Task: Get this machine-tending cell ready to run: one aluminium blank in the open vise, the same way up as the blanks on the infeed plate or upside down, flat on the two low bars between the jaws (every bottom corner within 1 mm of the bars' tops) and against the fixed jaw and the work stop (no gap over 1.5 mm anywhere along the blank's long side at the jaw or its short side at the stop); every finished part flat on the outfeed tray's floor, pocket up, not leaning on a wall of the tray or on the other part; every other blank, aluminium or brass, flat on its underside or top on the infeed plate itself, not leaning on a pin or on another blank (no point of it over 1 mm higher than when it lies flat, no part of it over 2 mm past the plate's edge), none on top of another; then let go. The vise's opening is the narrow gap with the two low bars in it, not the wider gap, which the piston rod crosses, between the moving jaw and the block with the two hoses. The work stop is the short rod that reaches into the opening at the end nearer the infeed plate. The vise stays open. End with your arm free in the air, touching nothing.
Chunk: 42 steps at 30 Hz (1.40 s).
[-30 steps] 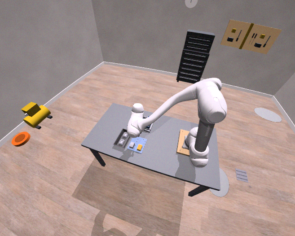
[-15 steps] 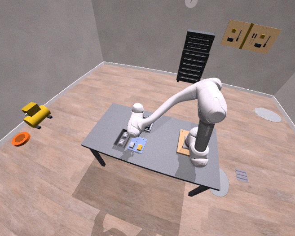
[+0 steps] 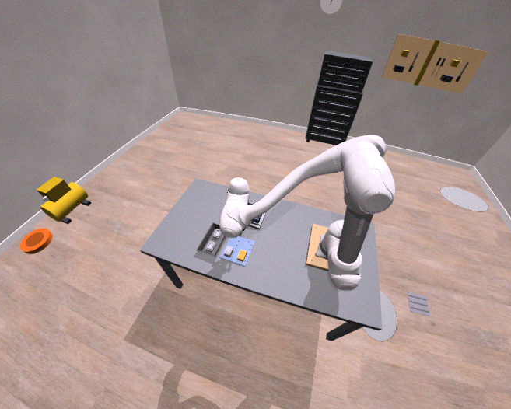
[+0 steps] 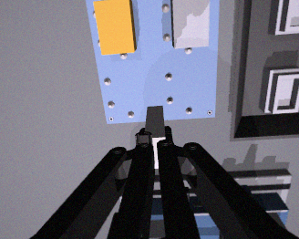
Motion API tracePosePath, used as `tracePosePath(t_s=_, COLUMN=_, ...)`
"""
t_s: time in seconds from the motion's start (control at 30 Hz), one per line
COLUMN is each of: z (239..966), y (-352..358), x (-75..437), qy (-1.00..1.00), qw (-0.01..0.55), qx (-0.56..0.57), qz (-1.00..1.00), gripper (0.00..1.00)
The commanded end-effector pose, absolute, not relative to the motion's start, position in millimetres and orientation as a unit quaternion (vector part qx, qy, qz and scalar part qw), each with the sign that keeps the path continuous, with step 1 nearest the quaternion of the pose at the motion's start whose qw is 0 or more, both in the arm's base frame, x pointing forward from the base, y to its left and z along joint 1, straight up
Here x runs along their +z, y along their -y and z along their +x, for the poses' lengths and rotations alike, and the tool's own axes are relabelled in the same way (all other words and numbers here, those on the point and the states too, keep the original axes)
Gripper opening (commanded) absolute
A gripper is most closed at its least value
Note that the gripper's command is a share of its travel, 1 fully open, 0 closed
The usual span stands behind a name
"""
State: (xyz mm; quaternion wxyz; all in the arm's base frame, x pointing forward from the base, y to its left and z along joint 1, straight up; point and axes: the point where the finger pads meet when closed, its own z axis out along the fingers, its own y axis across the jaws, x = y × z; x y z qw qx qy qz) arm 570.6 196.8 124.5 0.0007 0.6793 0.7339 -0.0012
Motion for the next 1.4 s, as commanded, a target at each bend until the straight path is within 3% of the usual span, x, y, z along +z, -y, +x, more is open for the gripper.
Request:
tracePosePath(t_s=0.0, z=571, y=-197, x=129, qy=-0.734, qw=0.001, qx=-0.001, qz=0.679, gripper=0.00)
tracePosePath(t_s=1.17, z=571, y=-197, x=186, qy=-0.734, qw=0.001, qx=-0.001, qz=0.679, gripper=0.00)
tracePosePath(t_s=1.37, z=640, y=-204, x=189, qy=-0.734, qw=0.001, qx=-0.001, qz=0.679, gripper=0.00)
